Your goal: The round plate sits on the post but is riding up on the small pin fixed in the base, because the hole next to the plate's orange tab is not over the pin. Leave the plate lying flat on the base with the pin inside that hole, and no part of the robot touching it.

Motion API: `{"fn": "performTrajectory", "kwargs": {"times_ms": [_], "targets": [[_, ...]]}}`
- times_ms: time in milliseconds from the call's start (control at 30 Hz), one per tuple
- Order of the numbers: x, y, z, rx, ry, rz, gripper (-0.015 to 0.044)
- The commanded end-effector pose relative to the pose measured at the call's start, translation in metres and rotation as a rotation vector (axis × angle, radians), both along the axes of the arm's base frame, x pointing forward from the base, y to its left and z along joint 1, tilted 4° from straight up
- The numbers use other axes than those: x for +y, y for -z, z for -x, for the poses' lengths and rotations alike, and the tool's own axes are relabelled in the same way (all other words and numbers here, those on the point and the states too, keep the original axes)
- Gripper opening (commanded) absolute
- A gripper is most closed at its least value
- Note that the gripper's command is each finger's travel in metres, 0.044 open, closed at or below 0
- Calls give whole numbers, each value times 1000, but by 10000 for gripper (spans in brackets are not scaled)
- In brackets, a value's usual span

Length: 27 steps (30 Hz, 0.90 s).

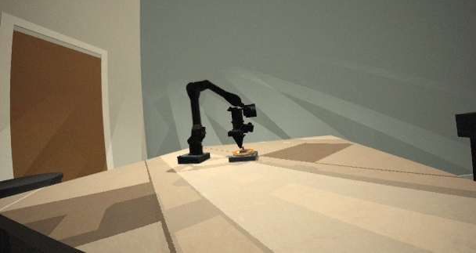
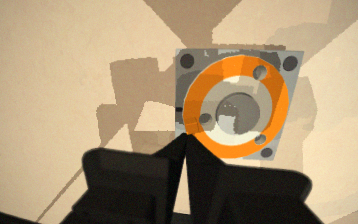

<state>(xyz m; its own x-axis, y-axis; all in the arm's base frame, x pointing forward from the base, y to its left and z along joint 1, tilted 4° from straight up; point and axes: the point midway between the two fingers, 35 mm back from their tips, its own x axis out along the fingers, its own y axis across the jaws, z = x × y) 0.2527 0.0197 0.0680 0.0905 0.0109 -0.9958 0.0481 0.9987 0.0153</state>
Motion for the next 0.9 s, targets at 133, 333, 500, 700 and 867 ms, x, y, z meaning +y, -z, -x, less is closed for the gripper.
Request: {"fn": "performTrajectory", "kwargs": {"times_ms": [133, 333, 500, 700, 867], "targets": [[1, -2, -7, -5, 4, 5, 0], [2, -8, -8, -5, 4, 5, 0], [2, -34, -4, -5, 4, 5, 0], [4, -40, -2, -8, 0, -1, 0], [4, -40, -2, -8, 0, -1, 0]]}}
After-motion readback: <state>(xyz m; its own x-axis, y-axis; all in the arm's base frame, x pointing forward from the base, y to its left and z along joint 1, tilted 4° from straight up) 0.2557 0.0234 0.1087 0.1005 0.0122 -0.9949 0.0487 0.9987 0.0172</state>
